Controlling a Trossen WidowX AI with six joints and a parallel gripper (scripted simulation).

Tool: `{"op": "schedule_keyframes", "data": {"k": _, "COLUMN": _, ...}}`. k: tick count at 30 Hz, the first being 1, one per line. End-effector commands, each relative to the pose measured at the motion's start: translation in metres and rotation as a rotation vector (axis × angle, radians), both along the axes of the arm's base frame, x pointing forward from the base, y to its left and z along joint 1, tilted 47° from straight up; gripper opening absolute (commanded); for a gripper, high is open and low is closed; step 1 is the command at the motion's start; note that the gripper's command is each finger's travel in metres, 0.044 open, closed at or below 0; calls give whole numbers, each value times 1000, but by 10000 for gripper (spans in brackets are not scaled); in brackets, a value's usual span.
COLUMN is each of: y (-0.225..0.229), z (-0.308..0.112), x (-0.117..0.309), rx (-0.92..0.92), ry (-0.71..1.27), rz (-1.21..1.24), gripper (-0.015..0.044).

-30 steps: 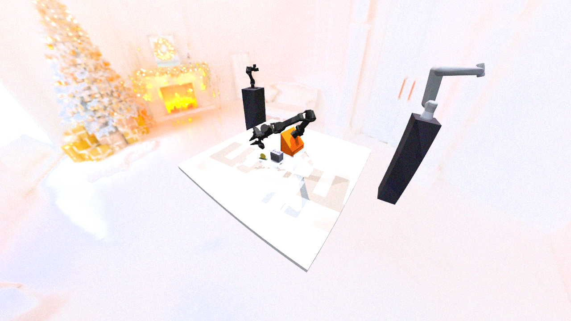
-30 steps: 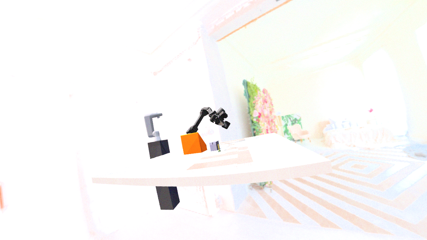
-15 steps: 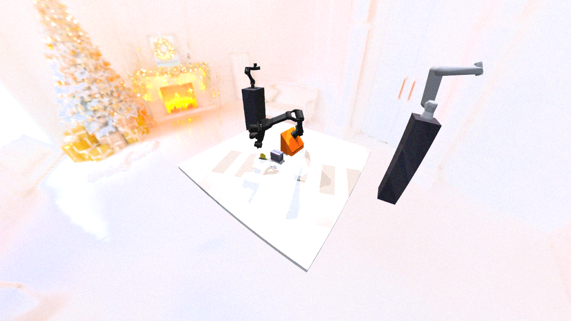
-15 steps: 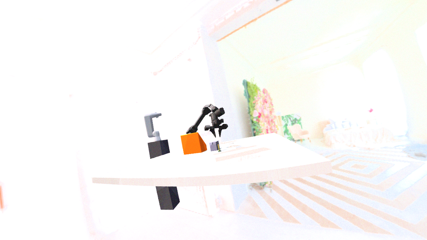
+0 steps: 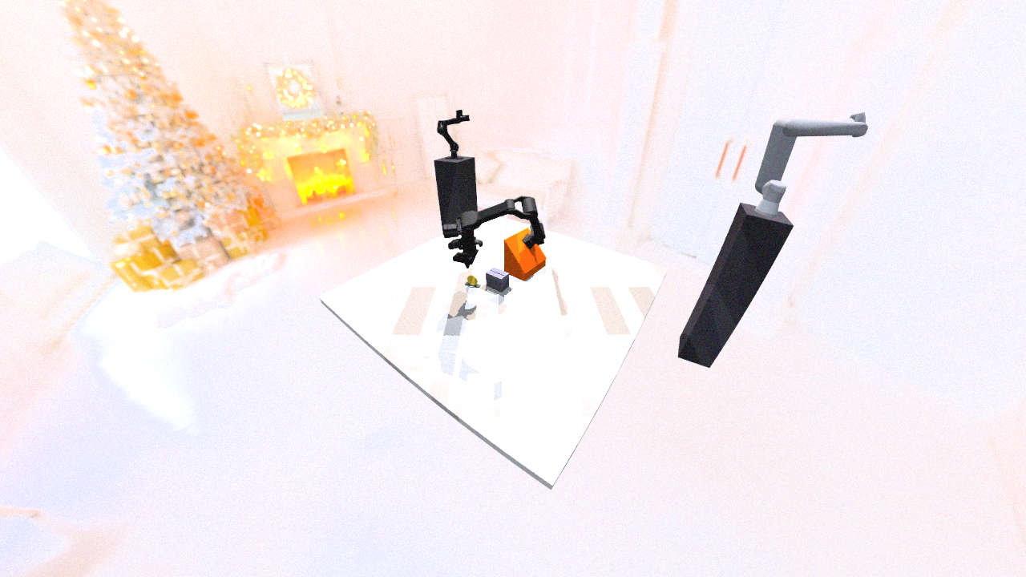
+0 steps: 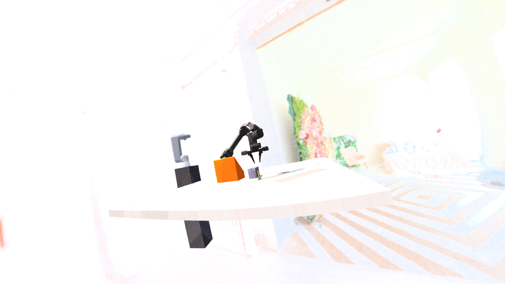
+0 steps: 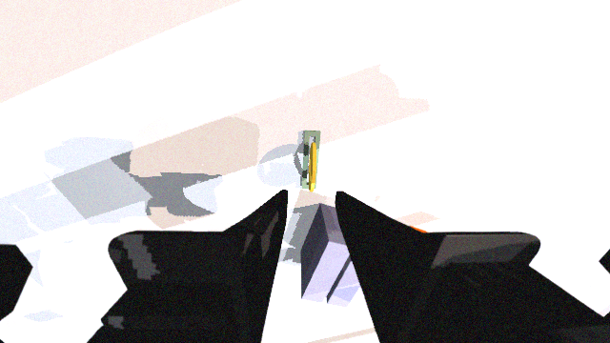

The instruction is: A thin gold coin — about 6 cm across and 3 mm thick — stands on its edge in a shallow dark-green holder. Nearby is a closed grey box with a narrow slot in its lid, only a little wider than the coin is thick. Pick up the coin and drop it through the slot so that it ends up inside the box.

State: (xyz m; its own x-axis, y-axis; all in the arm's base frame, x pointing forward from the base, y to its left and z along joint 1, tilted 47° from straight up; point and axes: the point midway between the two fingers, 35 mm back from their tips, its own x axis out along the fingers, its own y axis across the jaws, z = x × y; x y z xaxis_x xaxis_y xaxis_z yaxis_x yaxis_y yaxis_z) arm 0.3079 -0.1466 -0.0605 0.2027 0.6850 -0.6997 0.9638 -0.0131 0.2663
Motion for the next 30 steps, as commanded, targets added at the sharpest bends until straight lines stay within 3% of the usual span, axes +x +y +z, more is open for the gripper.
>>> {"op": "schedule_keyframes", "data": {"k": 1, "y": 17, "z": -12, "x": 0, "rx": 22, "ry": 15, "rz": 5, "gripper": 161}}
{"op": "schedule_keyframes", "data": {"k": 30, "y": 50, "z": -44, "x": 8, "rx": 22, "ry": 15, "rz": 4, "gripper": 161}}
